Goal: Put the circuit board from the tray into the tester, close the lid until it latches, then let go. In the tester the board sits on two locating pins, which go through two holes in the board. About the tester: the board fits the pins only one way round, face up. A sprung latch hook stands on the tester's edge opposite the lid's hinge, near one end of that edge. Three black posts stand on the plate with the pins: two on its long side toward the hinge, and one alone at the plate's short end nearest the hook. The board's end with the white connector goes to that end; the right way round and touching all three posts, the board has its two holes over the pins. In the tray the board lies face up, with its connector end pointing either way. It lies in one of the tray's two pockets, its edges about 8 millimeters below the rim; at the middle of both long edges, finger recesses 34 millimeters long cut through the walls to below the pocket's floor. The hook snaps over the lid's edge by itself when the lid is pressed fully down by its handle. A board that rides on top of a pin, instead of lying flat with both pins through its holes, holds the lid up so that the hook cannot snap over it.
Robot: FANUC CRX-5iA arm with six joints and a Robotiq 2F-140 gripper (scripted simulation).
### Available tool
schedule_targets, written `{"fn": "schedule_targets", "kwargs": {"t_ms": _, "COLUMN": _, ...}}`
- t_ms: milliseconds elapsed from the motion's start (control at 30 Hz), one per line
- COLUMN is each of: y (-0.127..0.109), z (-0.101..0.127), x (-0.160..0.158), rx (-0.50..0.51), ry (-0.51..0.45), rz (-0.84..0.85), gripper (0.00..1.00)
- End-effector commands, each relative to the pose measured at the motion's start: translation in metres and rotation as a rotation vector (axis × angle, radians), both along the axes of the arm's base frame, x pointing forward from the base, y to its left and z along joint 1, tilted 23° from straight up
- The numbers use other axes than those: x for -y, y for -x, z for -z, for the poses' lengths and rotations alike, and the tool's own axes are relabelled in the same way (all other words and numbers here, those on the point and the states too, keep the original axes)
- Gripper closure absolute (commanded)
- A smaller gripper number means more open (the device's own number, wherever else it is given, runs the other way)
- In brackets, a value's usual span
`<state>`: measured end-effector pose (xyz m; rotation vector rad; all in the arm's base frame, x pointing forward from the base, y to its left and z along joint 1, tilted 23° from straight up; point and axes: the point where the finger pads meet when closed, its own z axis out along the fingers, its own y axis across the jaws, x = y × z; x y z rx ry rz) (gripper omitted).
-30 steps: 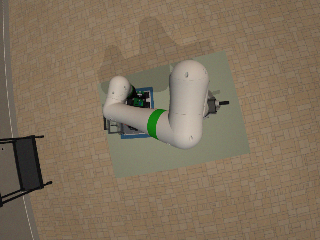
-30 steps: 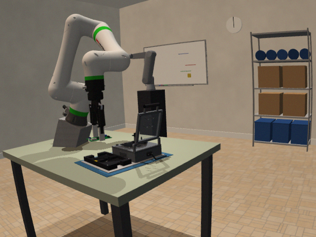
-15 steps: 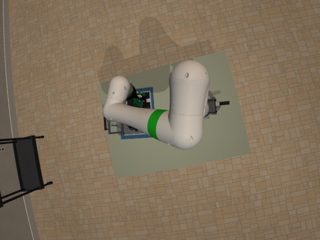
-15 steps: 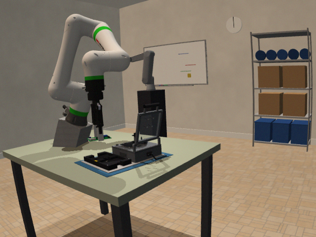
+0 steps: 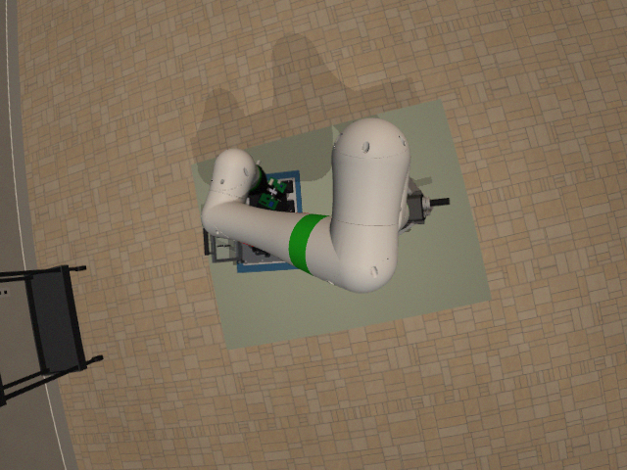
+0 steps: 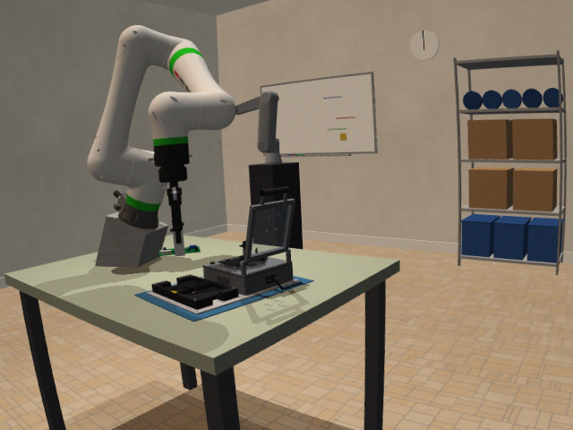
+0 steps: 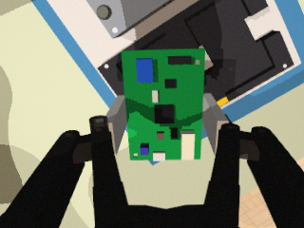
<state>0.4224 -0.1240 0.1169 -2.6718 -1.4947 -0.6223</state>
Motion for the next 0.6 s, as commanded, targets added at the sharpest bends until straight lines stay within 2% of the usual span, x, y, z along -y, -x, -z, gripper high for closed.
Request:
{"fn": "schedule_targets", "kwargs": {"t_ms": 0, "y": -0.0001, "z": -0.0002, "x": 0.0001, "rx": -0.018, "ry": -0.025, "rz": 0.08, "gripper": 0.54}}
{"fn": "schedule_targets", "kwargs": {"t_ms": 567, "y": -0.0001, "z": -0.0002, "x": 0.0001, "rx": -0.087, "ry": -0.137, "rz": 0.391, "gripper": 0.54}}
